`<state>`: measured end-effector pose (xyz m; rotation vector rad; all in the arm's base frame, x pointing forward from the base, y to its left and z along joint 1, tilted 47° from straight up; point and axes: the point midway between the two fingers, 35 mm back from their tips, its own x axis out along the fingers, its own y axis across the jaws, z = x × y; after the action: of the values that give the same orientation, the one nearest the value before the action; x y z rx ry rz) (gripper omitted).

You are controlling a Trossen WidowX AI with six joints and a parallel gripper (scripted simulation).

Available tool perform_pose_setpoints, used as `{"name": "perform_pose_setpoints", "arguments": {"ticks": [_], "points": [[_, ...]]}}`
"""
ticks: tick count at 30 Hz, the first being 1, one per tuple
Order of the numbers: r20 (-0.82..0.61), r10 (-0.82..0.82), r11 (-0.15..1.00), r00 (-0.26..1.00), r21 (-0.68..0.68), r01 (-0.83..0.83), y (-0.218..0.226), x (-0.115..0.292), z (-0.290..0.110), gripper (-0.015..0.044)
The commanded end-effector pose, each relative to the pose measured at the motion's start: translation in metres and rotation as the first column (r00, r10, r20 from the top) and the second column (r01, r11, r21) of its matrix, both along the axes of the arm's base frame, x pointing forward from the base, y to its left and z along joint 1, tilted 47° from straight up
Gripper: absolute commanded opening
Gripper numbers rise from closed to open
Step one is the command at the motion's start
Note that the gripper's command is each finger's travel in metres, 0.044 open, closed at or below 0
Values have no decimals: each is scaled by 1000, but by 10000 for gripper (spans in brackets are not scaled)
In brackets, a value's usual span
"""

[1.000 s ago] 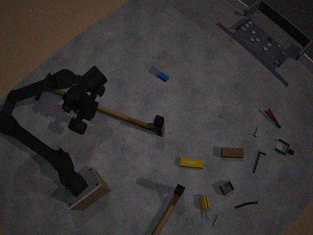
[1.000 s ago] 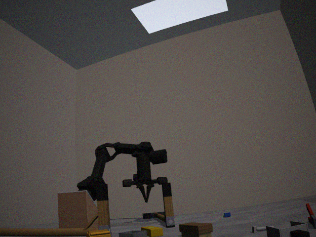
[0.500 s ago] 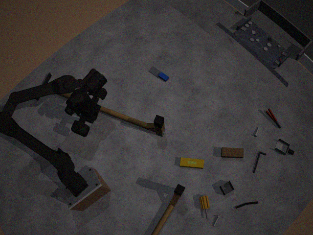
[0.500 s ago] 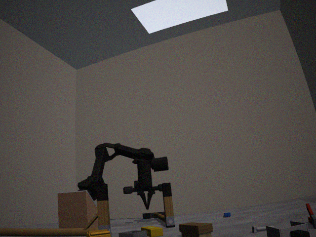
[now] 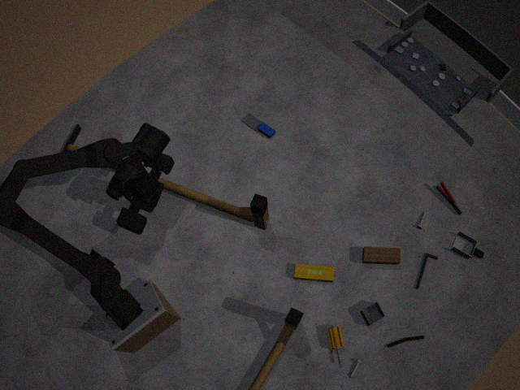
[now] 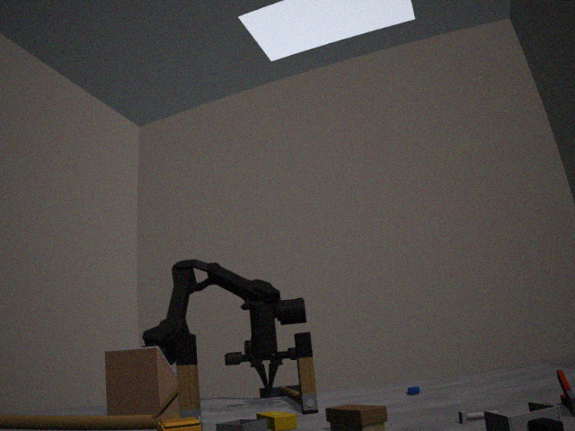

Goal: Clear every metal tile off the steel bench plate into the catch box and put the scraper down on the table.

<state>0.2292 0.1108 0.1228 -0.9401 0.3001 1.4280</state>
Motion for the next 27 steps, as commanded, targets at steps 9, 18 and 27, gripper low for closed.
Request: {"name": "perform_pose_setpoints", "arguments": {"ticks": [9,18,27], "points": [[-4,-5,1000,1000,10,5,15,-1,-10,0],[-3,-5,1000,1000,10,5,16,7,-6,0],[-3,-5,1000,1000,10,5,17,15,-2,0]]}}
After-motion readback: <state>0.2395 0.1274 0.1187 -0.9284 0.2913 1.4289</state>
